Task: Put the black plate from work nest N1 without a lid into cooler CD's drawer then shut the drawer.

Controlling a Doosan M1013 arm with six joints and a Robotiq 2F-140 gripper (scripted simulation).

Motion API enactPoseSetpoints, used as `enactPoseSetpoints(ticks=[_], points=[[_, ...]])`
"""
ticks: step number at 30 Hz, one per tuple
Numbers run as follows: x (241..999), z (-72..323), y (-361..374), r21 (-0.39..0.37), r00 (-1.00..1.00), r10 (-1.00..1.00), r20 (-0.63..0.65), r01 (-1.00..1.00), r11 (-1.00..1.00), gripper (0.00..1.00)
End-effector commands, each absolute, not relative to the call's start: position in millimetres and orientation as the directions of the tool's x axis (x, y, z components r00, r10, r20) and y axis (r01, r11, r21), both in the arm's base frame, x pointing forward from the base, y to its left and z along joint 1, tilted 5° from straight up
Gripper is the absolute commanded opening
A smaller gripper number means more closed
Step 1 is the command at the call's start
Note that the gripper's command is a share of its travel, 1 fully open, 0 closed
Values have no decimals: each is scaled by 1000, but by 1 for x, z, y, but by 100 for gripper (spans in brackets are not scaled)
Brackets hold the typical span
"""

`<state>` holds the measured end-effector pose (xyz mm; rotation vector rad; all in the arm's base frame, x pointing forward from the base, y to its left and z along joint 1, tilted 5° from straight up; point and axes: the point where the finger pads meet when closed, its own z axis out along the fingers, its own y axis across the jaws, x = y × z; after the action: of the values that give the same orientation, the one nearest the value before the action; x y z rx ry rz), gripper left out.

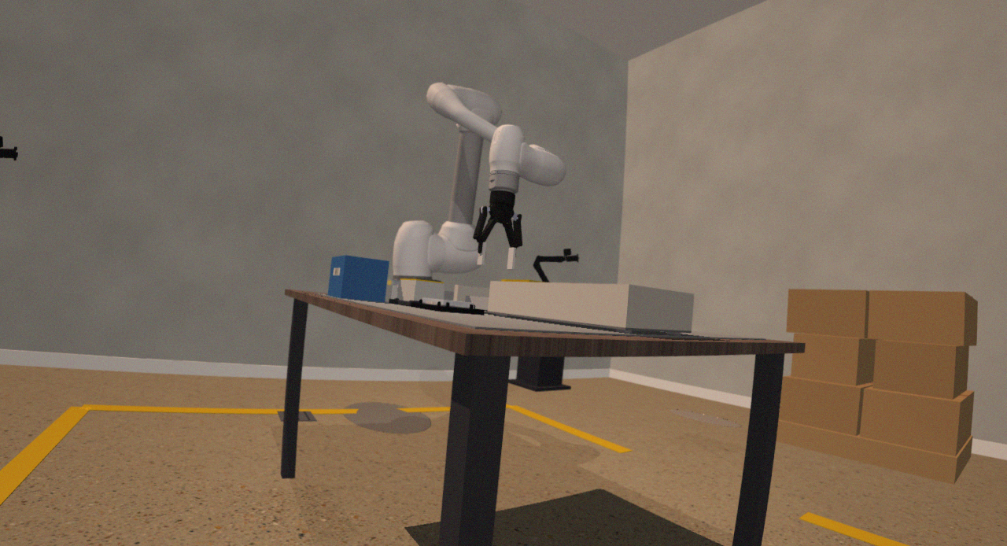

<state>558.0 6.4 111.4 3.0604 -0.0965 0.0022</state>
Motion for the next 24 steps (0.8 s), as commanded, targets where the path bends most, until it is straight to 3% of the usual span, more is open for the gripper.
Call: enactPoseSetpoints(ticks=[1,24], points=[[564,111,13,80,998,-63,4,-63,-995,66],[624,109,72,80,998,-63,4,-63,-995,66]])
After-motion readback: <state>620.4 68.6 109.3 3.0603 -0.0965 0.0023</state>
